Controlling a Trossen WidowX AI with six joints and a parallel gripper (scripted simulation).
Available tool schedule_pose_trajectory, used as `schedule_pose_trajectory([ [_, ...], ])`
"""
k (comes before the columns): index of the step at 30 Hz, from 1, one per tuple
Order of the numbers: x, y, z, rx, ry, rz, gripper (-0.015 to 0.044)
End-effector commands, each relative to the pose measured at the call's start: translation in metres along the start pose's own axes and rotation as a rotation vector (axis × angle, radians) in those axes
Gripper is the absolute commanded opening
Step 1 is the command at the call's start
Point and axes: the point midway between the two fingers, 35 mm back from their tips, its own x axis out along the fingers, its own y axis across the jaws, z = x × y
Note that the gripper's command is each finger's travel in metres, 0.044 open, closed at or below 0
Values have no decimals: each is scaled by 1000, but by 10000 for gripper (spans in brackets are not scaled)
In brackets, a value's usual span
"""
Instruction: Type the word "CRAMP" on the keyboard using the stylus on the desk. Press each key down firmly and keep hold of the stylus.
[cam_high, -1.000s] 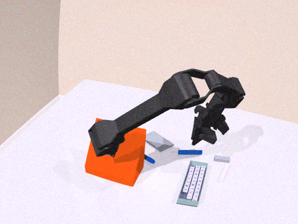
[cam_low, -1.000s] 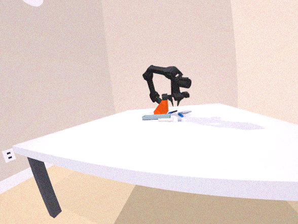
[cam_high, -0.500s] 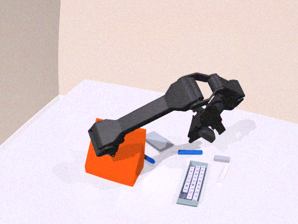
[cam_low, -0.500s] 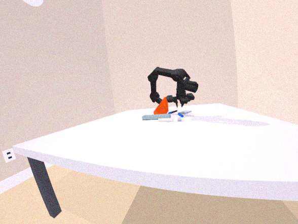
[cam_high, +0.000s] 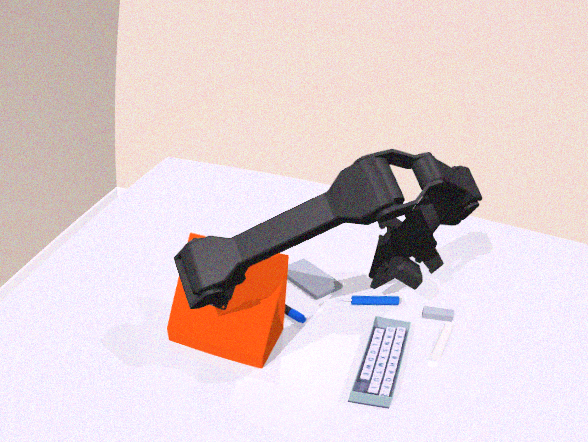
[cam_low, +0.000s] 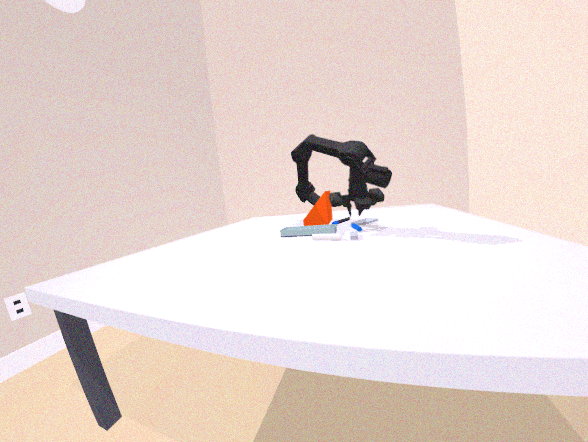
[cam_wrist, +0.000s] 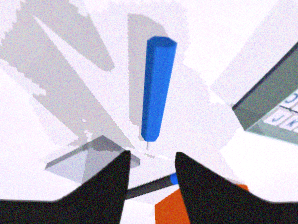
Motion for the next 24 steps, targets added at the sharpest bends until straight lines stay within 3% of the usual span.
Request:
schedule_pose_trajectory([
  [1, 4, 0, 1, -6, -1, -4, 150],
  [24, 24, -1, 12, -6, -1, -4, 150],
])
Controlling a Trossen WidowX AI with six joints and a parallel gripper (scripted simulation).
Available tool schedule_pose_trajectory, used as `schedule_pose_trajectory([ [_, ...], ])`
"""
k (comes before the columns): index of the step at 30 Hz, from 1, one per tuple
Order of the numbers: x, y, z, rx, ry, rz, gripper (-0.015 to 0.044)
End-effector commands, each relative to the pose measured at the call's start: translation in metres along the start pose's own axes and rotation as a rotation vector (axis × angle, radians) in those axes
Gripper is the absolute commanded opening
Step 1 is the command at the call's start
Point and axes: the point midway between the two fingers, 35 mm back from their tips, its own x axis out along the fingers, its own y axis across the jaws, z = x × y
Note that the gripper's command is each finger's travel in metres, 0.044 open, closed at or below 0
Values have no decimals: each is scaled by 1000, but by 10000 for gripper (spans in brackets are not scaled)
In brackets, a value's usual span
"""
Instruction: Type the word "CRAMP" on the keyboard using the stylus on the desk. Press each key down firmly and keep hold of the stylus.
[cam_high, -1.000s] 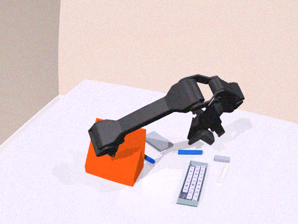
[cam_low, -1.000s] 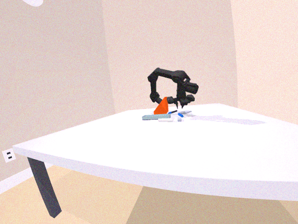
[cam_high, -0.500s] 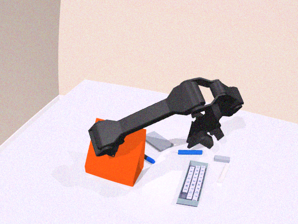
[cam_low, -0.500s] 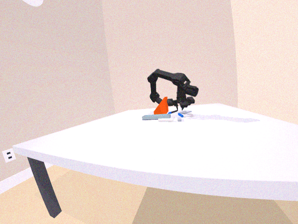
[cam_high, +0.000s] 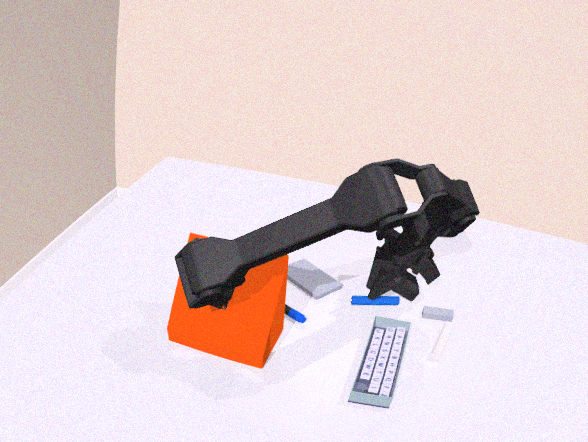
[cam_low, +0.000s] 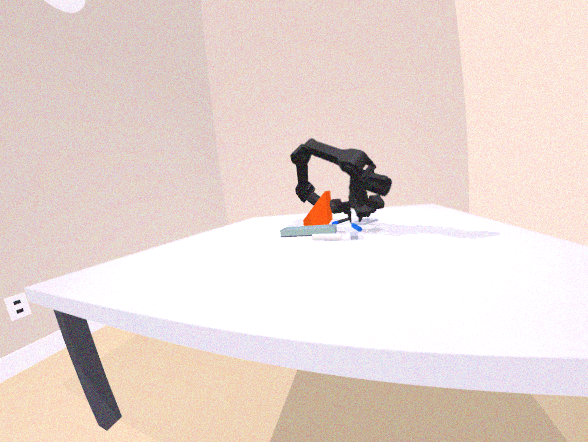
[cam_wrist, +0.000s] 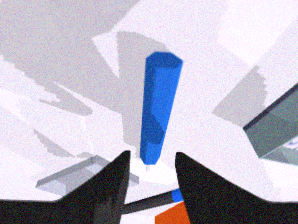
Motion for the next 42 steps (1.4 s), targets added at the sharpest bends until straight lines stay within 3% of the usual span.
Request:
schedule_pose_trajectory([
  [1, 3, 0, 2, -6, -2, -3, 150],
  [17, 16, 0, 9, -6, -2, -4, 150],
  [22, 15, 0, 8, 0, 1, -1, 19],
  [25, 15, 0, 8, 0, 1, -1, 0],
  [33, 11, 0, 6, 0, 1, -1, 0],
  [42, -28, 0, -17, -2, 1, 0, 0],
])
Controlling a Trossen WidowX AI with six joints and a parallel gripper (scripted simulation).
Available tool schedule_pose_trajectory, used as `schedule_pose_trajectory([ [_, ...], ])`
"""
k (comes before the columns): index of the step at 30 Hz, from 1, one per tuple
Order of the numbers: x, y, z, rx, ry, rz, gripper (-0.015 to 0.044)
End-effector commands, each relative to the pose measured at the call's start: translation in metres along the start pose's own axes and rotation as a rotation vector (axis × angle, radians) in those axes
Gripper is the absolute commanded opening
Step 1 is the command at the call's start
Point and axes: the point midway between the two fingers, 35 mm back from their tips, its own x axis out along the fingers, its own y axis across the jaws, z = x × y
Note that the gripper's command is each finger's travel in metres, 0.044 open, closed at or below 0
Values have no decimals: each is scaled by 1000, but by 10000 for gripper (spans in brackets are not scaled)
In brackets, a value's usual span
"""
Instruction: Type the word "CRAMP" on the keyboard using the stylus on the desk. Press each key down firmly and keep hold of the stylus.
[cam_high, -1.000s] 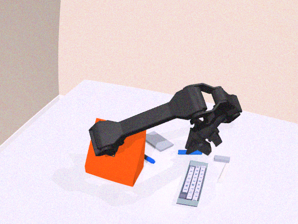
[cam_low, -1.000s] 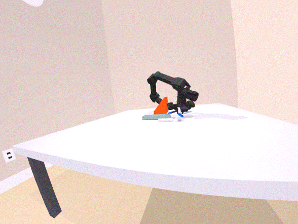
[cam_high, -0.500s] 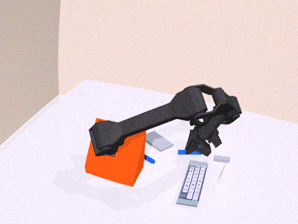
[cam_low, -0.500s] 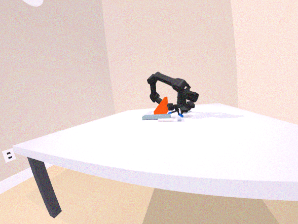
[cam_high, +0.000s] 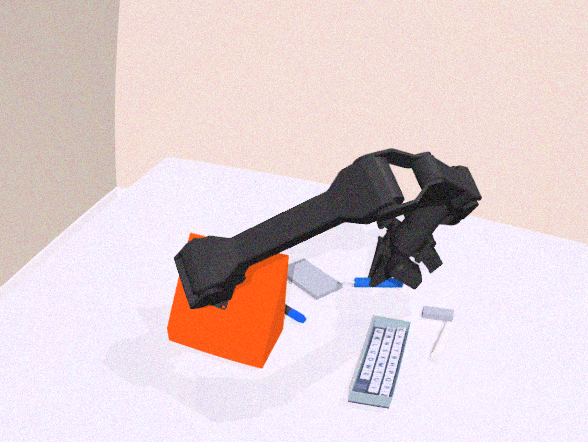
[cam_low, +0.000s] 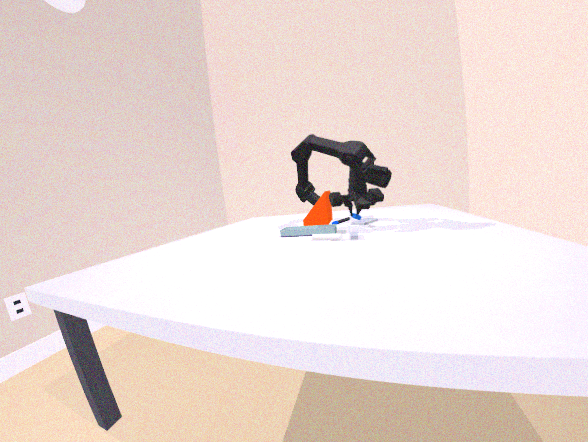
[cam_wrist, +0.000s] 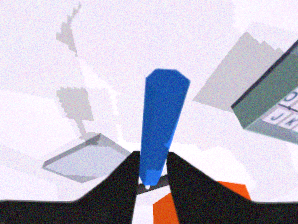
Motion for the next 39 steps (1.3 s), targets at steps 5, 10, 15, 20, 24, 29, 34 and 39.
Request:
schedule_pose_trajectory([
  [5, -6, 1, -1, -11, -31, 21, 0],
  [10, -6, 3, 5, -48, -103, 76, 0],
  [15, -7, 4, 10, -83, -178, 126, 0],
  [20, -9, 4, 15, -117, -257, 171, 0],
  [24, -10, 3, 18, -142, -322, 202, 0],
  [29, -13, 1, 22, -172, -406, 235, 0],
  [34, -16, -1, 25, -200, -493, 262, 0],
  [39, -20, -5, 27, -225, -581, 282, 0],
])
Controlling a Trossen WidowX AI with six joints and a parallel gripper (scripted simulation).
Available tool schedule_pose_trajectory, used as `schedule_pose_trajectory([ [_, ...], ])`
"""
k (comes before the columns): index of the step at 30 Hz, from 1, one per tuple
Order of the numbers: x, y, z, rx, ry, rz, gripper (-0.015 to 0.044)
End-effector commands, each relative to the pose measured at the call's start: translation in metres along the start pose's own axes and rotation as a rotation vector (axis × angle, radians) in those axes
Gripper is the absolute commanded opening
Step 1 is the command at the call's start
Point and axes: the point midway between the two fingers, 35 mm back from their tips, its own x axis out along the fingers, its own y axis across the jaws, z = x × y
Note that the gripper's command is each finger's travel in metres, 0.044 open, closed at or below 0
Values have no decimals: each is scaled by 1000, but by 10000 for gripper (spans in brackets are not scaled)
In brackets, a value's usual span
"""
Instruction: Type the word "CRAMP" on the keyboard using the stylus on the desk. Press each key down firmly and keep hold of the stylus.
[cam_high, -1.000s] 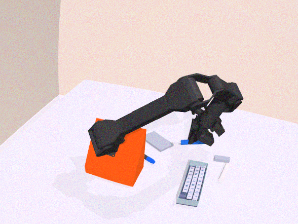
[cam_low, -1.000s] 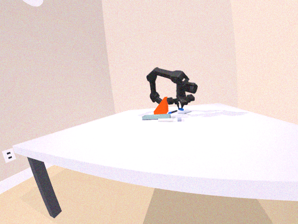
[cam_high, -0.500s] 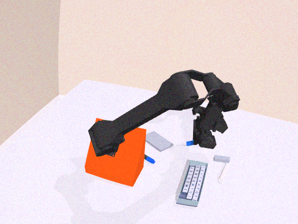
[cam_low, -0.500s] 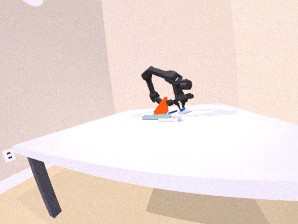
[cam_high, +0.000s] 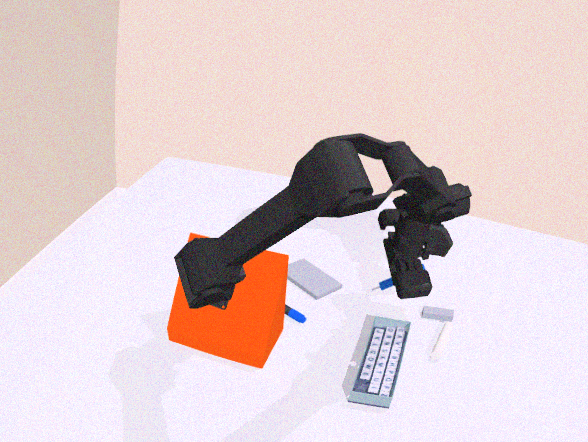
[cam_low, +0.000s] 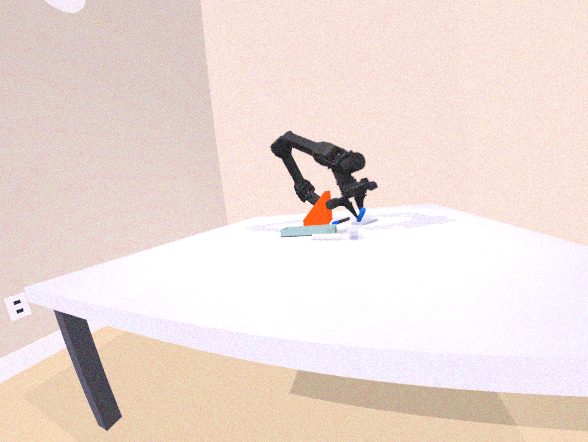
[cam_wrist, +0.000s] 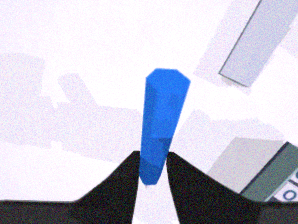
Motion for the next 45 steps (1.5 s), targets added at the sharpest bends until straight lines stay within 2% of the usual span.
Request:
schedule_pose_trajectory([
  [1, -3, -3, 2, -26, -60, 9, 0],
  [23, -28, -25, 6, -152, -446, 7, 0],
  [45, -67, -58, -14, -239, -813, -123, 0],
])
